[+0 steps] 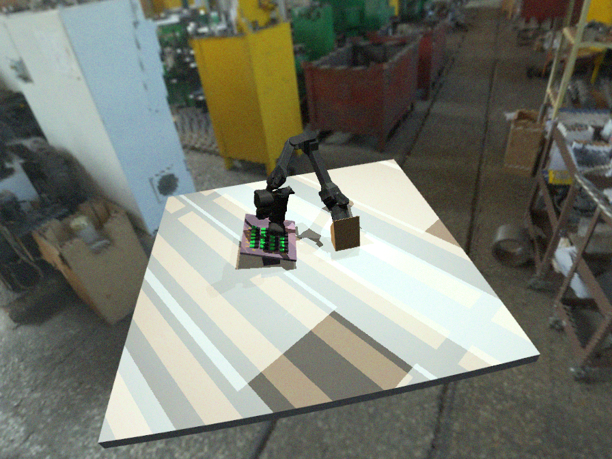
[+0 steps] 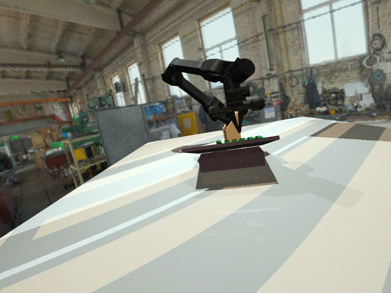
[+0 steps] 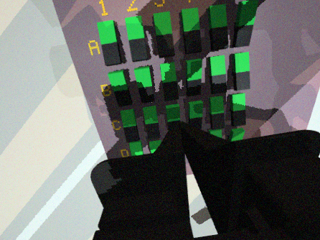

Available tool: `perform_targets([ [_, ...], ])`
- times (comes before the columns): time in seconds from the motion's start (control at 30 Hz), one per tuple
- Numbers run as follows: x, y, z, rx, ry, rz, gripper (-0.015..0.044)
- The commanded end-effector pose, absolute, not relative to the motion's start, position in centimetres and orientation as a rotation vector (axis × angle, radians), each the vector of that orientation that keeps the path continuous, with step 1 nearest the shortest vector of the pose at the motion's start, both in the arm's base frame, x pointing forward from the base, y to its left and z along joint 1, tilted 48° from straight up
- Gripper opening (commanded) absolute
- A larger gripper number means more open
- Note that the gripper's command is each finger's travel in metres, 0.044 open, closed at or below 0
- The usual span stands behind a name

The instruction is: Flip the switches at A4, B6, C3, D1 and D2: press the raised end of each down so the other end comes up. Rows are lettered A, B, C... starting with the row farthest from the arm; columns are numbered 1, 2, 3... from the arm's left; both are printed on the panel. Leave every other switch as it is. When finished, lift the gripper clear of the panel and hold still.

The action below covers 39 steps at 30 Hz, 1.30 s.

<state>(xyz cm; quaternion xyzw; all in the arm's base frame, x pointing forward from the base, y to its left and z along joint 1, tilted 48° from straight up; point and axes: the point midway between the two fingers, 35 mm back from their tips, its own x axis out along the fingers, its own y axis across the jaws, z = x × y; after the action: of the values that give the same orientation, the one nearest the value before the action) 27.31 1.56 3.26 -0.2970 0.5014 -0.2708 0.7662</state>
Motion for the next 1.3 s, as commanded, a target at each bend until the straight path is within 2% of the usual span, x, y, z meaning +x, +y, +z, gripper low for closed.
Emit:
perform_targets([
  [0.0, 27.6, 1.1, 2.9, -0.651, 1.086, -0.587, 0.0],
  [1.27, 28.3, -0.2, 1.8, -0.651, 1.085, -0.588, 0.0],
])
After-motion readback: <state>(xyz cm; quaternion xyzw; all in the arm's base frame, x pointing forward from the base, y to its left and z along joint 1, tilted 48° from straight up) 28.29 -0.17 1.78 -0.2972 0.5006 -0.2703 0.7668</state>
